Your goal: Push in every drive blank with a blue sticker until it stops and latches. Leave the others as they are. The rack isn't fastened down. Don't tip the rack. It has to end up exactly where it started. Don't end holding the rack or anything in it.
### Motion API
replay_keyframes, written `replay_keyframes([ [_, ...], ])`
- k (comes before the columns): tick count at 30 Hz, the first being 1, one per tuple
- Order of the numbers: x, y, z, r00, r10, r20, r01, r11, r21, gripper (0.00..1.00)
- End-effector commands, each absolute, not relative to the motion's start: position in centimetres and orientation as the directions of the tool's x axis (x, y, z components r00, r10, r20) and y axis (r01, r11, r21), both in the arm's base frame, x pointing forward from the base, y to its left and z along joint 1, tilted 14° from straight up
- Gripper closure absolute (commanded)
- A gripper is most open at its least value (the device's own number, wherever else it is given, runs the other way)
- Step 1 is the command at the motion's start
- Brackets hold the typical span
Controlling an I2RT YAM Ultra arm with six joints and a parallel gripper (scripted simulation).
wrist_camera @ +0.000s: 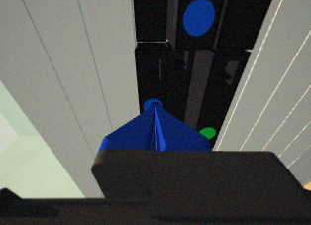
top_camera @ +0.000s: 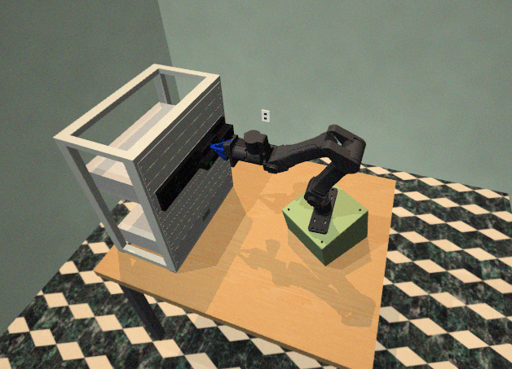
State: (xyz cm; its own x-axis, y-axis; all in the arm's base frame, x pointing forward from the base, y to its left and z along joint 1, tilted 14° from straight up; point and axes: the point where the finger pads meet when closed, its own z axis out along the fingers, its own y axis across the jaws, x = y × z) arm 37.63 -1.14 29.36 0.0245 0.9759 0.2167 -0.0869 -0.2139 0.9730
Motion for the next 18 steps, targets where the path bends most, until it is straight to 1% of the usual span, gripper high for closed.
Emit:
replay_keyframes([
  [1, 38.36, -1.22, 32.12, 0.018, 0.979, 0.205, -0.155, -0.200, 0.968, 1.00],
  [18, 39.26, -0.95, 32.45, 0.009, 0.979, 0.204, -0.153, -0.200, 0.968, 1.00],
])
